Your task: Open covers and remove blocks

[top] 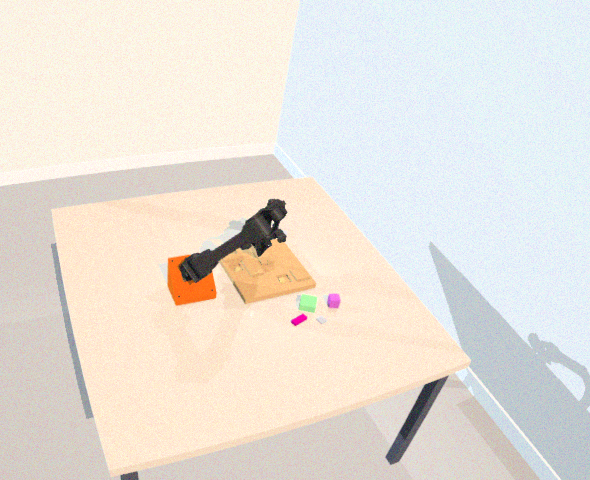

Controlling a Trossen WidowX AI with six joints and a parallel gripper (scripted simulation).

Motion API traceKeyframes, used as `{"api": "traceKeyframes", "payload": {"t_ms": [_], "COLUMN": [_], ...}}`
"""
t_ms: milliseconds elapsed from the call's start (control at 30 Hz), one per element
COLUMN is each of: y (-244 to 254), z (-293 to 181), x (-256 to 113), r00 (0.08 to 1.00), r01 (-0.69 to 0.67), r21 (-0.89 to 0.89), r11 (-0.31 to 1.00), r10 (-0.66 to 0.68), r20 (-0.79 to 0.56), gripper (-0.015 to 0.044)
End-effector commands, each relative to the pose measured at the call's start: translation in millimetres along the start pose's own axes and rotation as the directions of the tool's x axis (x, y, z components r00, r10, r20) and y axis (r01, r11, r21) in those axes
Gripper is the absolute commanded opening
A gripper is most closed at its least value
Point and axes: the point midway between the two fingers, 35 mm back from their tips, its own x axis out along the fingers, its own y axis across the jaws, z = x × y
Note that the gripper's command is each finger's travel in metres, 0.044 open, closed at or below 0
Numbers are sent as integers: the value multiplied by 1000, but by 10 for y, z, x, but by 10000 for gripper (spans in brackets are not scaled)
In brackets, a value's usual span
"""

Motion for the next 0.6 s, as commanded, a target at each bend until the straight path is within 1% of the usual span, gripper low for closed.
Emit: {"api": "traceKeyframes", "payload": {"t_ms": [0,567], "y": [24,36], "z": [-14,-26], "x": [73,240], "r00": [1000,1000], "r01": [-8,-8], "r21": [-8,-8], "r11": [1000,1000], "r10": [8,8], "r20": [-7,-9], "gripper": [0,0]}}
